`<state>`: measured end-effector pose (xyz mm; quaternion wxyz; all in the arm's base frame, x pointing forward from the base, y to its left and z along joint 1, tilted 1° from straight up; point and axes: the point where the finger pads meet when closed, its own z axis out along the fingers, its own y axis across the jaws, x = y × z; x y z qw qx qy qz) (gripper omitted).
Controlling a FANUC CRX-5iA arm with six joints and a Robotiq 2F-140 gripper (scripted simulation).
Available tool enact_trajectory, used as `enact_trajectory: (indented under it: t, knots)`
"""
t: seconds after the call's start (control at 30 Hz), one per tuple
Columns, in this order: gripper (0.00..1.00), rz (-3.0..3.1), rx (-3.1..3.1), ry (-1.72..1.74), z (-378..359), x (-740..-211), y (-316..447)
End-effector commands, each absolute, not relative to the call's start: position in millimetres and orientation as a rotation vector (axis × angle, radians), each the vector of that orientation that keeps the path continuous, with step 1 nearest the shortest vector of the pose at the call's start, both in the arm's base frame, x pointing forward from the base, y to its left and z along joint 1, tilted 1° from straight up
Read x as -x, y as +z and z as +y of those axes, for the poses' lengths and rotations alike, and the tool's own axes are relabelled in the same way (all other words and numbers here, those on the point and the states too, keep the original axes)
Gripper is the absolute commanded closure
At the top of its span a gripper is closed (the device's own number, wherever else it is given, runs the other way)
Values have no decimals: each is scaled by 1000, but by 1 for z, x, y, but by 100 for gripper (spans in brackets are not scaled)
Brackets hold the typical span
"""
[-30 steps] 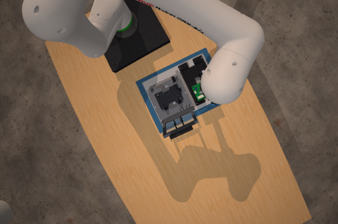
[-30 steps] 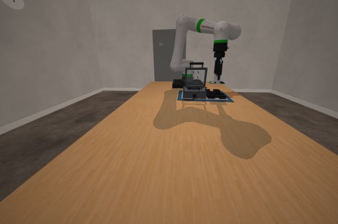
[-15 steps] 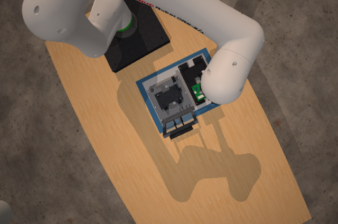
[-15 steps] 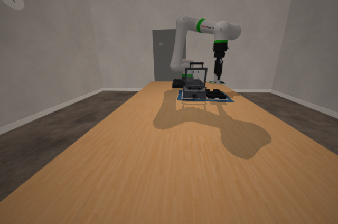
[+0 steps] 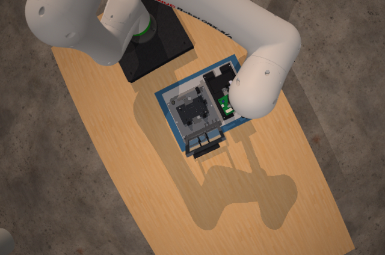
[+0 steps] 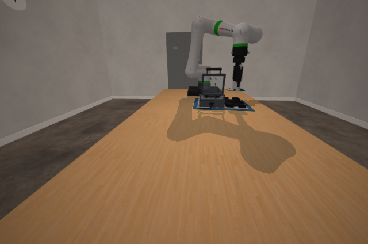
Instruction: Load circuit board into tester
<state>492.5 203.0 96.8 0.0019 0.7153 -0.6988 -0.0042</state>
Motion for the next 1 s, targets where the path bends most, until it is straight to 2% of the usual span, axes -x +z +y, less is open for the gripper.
enact_trajectory:
  t: [0.0, 0.97]
  knots:
    - [54, -2178, -2259, -13, 203, -493, 97]
    - [54, -1839, -2545, -13, 203, -493, 97]
